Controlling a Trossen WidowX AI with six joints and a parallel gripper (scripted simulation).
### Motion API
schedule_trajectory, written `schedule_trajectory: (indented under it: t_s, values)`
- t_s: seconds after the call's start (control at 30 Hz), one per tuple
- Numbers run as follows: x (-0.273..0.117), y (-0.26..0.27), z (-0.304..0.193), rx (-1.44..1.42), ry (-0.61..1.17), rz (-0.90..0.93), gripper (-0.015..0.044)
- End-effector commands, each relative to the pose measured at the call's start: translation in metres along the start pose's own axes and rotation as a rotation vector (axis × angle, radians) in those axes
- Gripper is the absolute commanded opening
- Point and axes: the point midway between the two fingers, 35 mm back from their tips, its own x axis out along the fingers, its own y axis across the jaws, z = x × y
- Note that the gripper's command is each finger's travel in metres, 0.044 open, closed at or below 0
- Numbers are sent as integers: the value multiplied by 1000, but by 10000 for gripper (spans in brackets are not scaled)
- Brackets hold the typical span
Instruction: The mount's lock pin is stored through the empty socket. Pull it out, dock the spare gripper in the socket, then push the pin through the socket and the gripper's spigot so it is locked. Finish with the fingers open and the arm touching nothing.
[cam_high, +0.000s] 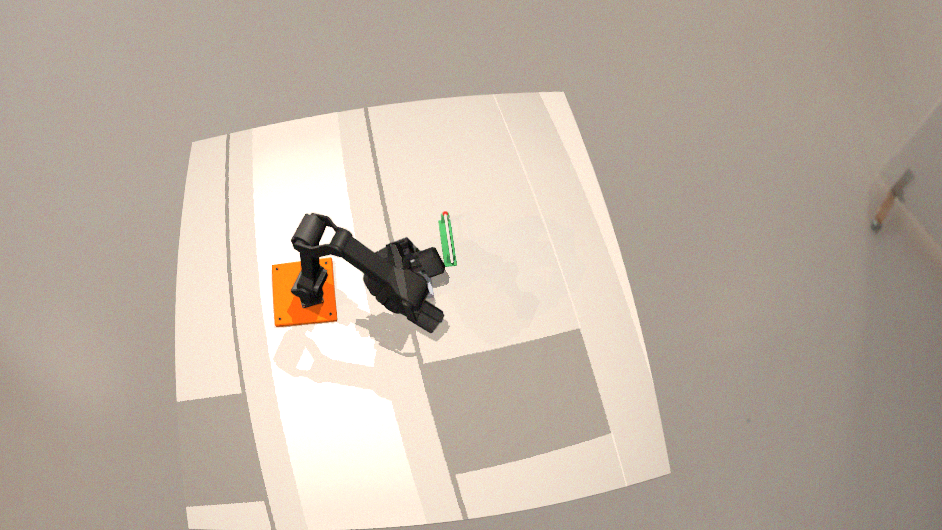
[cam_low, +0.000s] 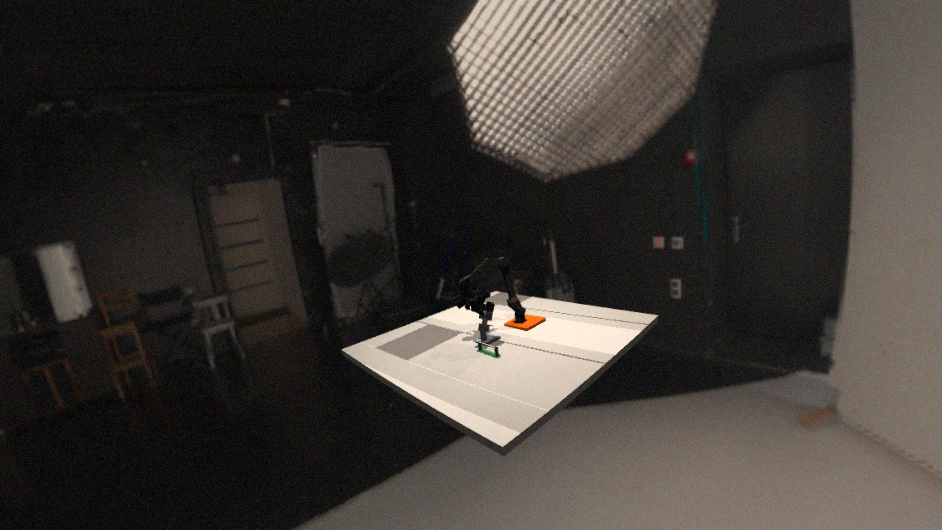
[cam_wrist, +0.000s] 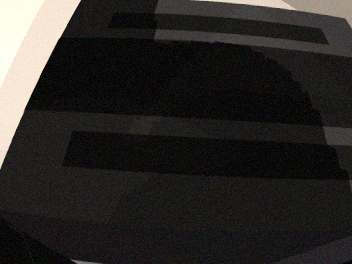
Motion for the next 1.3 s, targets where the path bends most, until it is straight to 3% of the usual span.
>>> schedule_trajectory:
  t_s: [0.0,0.93,1.27]
  values:
    - [3,0,-3,9,-7,-7,0]
    - [13,0,-20,8,-4,-2,0]
    - [13,0,-20,8,-4,-2,263]
